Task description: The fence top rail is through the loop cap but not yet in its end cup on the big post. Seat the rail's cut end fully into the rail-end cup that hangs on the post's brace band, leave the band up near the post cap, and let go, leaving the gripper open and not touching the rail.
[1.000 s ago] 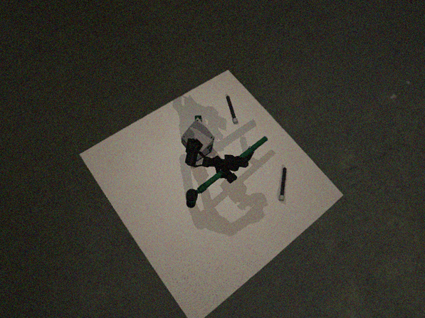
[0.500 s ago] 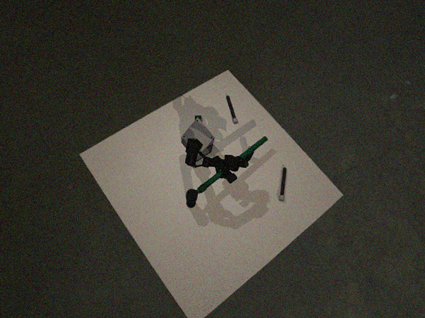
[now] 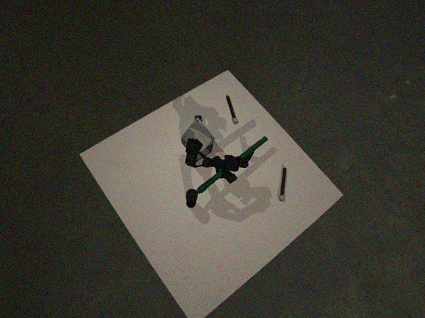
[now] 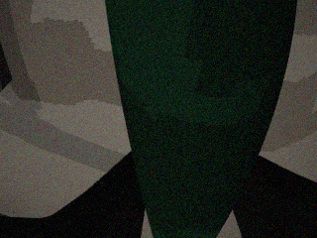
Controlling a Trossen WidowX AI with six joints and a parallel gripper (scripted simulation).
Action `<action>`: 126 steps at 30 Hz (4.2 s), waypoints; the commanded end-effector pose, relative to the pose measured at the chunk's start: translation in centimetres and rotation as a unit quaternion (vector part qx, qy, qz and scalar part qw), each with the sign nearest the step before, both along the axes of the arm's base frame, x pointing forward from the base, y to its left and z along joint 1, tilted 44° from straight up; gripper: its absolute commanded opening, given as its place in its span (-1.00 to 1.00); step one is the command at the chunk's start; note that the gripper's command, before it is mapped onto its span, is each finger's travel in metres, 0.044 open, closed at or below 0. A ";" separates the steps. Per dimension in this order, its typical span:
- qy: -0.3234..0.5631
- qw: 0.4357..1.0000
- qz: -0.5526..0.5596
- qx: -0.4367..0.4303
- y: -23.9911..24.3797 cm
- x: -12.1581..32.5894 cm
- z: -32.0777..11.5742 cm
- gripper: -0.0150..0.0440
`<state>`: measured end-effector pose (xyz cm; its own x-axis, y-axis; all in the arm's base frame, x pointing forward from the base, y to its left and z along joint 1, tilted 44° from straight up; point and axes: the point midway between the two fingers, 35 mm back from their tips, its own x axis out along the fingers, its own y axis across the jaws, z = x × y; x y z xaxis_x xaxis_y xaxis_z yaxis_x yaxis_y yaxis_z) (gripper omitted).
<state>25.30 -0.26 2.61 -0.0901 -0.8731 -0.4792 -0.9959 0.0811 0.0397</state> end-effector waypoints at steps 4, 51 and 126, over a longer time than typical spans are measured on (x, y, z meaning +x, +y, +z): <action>0.000 1.000 0.006 -0.005 -0.2 0.2 0.5 -0.49; 0.001 1.000 -0.003 0.003 -0.2 0.8 1.2 -0.49; 0.015 1.000 -0.019 0.012 -0.1 0.2 0.7 -0.49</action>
